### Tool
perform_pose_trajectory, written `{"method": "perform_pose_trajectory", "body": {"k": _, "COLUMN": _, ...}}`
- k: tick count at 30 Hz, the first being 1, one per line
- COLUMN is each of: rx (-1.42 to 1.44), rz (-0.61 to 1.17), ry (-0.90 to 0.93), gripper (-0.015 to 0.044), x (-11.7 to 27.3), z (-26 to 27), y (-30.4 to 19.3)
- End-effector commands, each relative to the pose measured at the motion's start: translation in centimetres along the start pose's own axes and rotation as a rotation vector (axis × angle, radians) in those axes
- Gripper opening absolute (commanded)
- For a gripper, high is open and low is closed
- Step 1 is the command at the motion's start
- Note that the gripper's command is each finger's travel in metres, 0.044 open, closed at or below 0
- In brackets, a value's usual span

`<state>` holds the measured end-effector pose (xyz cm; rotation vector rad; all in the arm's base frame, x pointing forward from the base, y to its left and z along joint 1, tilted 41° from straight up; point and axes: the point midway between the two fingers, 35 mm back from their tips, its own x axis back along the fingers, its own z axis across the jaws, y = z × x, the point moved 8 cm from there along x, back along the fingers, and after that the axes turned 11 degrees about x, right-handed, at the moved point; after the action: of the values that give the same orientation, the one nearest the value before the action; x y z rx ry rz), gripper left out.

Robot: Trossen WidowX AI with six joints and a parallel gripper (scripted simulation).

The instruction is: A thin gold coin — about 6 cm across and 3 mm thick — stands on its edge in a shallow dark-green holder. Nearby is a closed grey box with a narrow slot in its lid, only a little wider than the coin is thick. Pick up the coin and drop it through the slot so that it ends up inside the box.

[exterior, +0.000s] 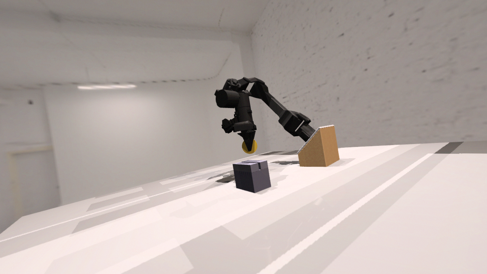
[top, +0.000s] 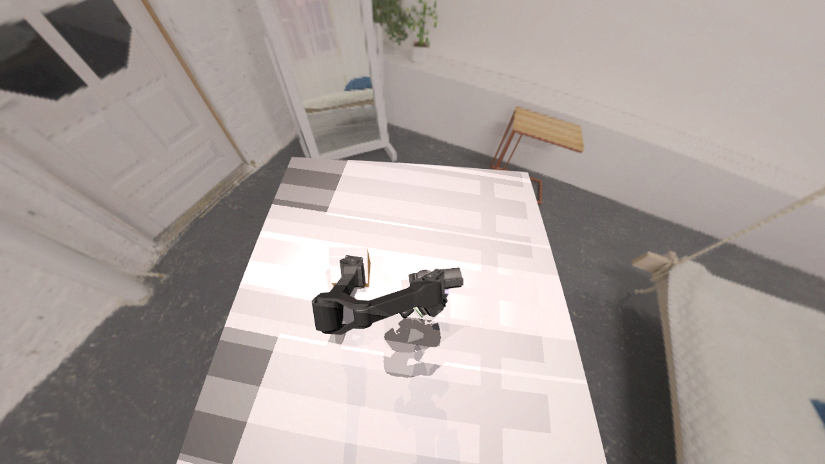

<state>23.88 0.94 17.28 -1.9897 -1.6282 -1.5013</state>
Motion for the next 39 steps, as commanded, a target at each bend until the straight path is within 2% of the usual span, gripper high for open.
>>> {"method": "perform_pose_trajectory", "body": {"k": 1, "rx": -0.015, "rz": -0.009, "ry": 0.003, "gripper": 0.0000, "x": 0.6, "z": -0.2, "y": 0.2}}
{"method": "perform_pose_trajectory", "body": {"k": 25, "rx": -0.794, "rz": -0.008, "ry": 0.005, "gripper": 0.0000, "x": 0.7, "z": -0.8, "y": -0.4}}
{"method": "perform_pose_trajectory", "body": {"k": 39, "rx": -0.817, "rz": -0.006, "ry": 0.007, "gripper": 0.0000, "x": 0.9, "z": 0.8, "y": 0.3}}
